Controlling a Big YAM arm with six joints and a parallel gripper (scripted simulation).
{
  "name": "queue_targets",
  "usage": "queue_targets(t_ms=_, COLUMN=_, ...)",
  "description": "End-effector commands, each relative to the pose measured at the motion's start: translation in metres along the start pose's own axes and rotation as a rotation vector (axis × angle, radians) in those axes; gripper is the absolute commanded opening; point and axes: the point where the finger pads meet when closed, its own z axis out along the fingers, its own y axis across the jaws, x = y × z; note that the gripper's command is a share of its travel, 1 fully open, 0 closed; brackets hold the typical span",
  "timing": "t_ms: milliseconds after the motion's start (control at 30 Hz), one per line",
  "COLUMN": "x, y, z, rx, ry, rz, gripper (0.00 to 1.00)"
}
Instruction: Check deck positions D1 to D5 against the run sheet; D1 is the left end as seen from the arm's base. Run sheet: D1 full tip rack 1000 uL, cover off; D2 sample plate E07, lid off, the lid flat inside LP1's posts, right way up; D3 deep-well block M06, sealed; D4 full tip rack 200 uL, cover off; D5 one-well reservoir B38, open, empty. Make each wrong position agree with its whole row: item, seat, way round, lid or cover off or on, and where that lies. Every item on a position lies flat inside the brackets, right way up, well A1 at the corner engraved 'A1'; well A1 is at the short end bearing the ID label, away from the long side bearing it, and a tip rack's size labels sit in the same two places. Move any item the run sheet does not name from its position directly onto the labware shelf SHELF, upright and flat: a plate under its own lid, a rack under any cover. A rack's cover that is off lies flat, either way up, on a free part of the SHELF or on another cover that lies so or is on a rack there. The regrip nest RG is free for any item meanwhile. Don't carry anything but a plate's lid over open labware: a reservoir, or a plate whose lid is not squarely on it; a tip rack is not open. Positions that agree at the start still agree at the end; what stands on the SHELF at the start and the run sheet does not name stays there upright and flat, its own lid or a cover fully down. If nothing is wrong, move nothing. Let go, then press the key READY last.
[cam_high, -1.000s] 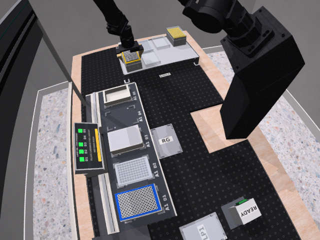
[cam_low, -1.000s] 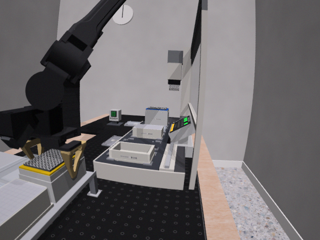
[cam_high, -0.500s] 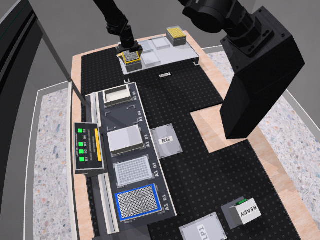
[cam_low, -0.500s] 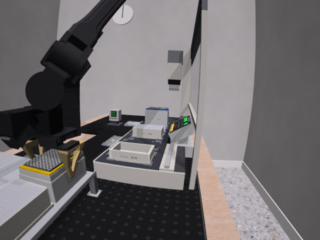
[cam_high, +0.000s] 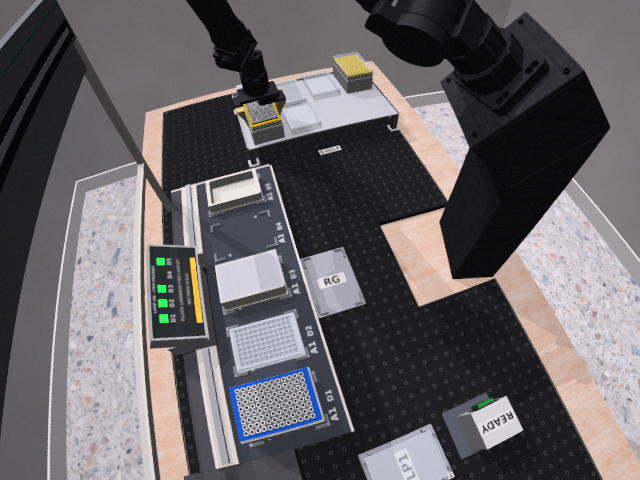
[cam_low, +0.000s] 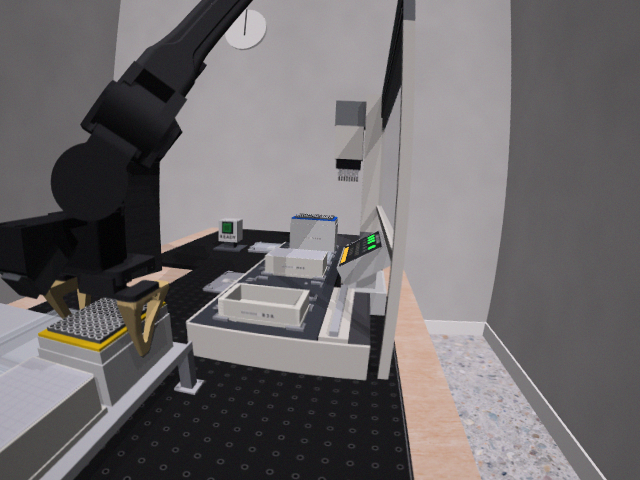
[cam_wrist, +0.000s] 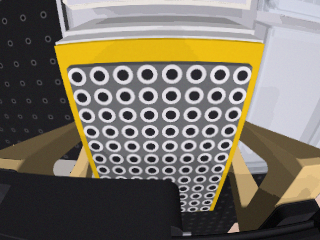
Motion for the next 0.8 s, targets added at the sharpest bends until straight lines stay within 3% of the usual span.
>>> queue_targets(t_ms=0, x=-0.011, y=0.007, z=-0.009, rx=-0.011, ry=-0.025, rz=-0.008, gripper=0.0)
queue_targets(t_ms=133, x=-0.011, y=0.007, z=-0.009, rx=-0.011, ry=-0.025, rz=-0.008, gripper=0.0)
queue_targets(t_ms=233, x=-0.014, y=0.003, z=-0.026, rx=-0.007, ry=-0.034, rz=-0.006, gripper=0.0)
queue_targets(t_ms=767, x=-0.013, y=0.003, z=-0.049, rx=-0.007, ry=-0.034, rz=-0.006, gripper=0.0)
